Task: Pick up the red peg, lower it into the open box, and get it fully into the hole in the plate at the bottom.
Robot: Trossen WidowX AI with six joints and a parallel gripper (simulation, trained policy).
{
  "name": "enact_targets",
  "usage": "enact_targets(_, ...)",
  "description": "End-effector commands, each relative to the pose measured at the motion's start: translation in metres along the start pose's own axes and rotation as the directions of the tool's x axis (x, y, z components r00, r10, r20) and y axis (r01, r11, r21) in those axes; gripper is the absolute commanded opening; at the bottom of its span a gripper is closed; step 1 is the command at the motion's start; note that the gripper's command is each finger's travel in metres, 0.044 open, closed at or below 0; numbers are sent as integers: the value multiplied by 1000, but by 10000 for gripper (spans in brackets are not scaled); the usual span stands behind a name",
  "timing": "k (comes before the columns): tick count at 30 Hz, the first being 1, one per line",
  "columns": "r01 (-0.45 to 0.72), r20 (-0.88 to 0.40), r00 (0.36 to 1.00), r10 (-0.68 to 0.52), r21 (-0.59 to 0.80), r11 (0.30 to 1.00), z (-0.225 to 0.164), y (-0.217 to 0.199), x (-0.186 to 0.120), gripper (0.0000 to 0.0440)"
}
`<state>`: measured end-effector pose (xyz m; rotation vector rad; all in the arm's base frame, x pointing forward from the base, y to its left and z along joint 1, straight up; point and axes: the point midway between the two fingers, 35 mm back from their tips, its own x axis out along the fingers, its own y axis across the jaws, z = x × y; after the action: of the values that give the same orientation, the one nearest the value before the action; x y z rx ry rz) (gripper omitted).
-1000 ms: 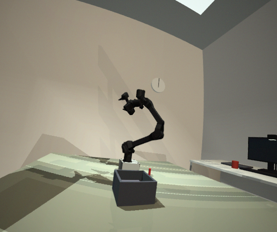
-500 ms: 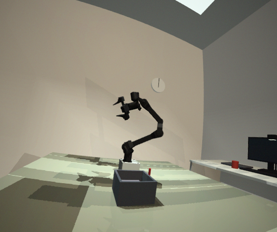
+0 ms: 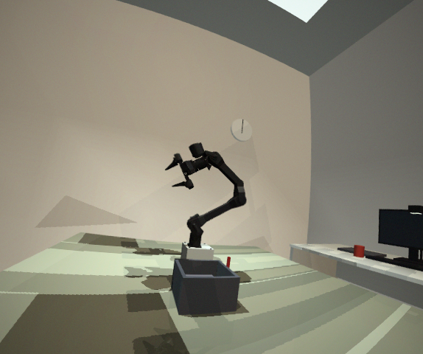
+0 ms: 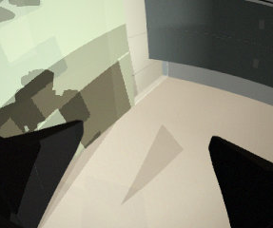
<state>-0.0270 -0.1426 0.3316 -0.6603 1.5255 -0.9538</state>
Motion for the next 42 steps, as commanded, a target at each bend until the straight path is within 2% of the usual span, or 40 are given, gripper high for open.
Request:
enact_targets(1, -94, 58, 994, 90, 77, 993, 14, 16, 11, 440)
enact_targets(9, -276, 165, 956, 243, 218, 936, 46, 43, 19, 440)
enact_targets(21, -496, 235, 868, 437, 368, 787, 90, 86, 15, 440)
enact_targets(32, -597, 231, 796, 559, 452, 663, 121, 129, -1, 440)
enact_targets(42, -629, 190, 749, 634, 505, 591, 139, 172, -23, 440)
